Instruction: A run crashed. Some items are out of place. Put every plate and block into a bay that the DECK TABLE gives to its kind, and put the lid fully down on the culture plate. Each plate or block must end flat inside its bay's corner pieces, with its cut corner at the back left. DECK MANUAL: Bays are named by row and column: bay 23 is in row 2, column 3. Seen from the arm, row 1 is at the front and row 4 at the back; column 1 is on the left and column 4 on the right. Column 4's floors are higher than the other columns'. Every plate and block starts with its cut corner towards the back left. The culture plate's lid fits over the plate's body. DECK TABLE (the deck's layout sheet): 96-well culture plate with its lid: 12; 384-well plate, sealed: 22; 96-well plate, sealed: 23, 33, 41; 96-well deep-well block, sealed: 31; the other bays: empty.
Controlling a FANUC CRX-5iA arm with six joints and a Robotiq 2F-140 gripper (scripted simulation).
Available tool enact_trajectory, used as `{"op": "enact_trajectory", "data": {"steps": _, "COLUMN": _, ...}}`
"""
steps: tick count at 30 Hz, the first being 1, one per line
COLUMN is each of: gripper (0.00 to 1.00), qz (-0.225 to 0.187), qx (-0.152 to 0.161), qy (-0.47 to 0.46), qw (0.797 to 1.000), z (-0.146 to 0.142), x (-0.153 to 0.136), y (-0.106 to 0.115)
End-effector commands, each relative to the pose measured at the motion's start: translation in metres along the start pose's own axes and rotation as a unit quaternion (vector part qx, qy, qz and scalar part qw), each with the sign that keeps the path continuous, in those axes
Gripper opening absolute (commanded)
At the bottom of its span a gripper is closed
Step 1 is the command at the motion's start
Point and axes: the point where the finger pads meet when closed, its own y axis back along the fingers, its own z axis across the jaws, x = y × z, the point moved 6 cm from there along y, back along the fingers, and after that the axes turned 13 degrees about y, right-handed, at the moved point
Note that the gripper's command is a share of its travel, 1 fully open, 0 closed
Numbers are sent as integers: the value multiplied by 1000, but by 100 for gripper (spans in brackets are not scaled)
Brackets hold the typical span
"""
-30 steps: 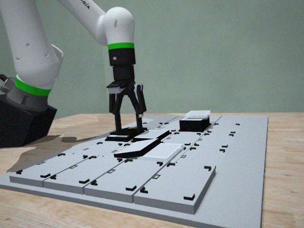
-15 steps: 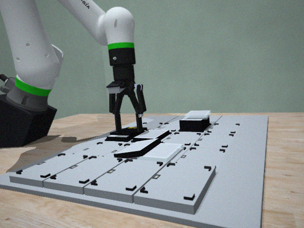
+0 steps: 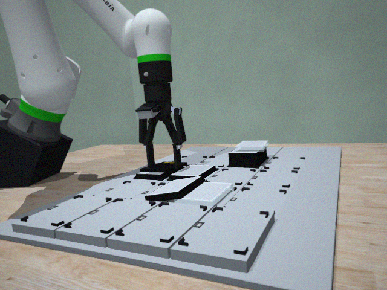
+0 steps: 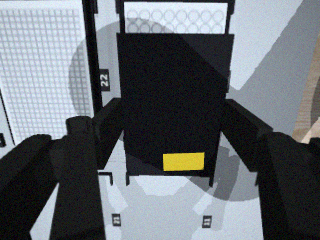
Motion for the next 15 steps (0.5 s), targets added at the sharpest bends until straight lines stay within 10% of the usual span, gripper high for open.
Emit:
{"op": "enact_trajectory", "data": {"steps": 1, "gripper": 59, "qz": 0, "qx": 1, "qy": 0, "qw": 1000, "z": -1, "x": 0, "y": 0}}
{"op": "enact_trajectory", "data": {"steps": 15, "gripper": 58, "qz": 0, "qx": 1, "qy": 0, "qw": 1000, "z": -1, "x": 0, "y": 0}}
